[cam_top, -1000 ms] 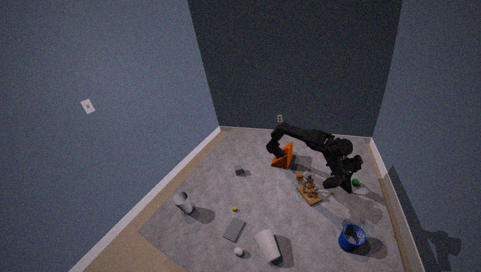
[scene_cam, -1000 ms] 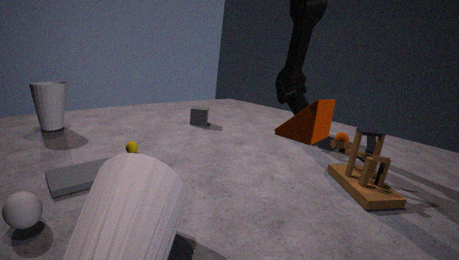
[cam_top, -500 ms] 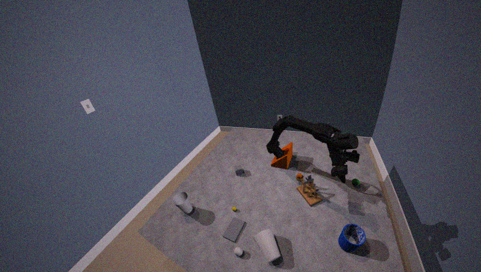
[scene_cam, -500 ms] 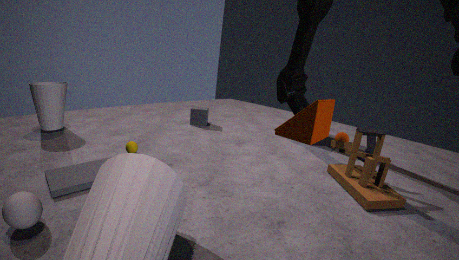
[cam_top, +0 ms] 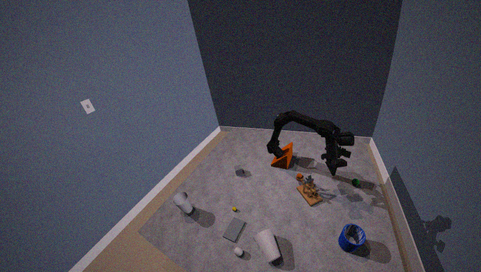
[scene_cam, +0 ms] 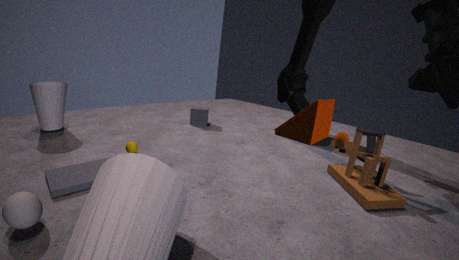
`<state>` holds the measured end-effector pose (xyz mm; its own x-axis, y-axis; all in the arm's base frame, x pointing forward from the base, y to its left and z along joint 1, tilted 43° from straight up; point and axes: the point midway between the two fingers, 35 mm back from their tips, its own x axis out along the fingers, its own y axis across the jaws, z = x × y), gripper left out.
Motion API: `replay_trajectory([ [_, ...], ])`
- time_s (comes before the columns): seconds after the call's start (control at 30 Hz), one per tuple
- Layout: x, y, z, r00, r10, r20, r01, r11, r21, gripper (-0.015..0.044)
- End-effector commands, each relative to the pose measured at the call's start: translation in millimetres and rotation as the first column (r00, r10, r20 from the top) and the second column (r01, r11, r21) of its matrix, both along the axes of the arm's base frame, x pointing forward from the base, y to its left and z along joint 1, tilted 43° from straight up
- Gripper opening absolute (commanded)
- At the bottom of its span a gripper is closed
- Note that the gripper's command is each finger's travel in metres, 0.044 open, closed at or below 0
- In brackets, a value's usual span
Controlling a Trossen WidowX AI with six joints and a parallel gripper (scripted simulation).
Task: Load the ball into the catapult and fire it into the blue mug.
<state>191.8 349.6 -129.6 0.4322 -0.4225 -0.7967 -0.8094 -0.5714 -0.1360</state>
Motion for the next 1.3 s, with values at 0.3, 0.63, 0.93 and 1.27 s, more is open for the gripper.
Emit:
replay_trajectory([
  [0.3, -42.8, -53.9, 10.6, 0.958, 0.261, -0.119, -0.286, 0.903, -0.32, 0.0],
  [0.63, -67.0, -94.5, 27.5, 0.875, 0.405, -0.264, -0.483, 0.706, -0.518, 0.0],
  [0.93, -82.0, -129.0, 47.8, 0.777, 0.471, -0.417, -0.619, 0.457, -0.639, 0.0],
  [1.27, -84.0, -135.6, 49.7, 0.76, 0.475, -0.443, -0.637, 0.41, -0.653, 0.0],
])
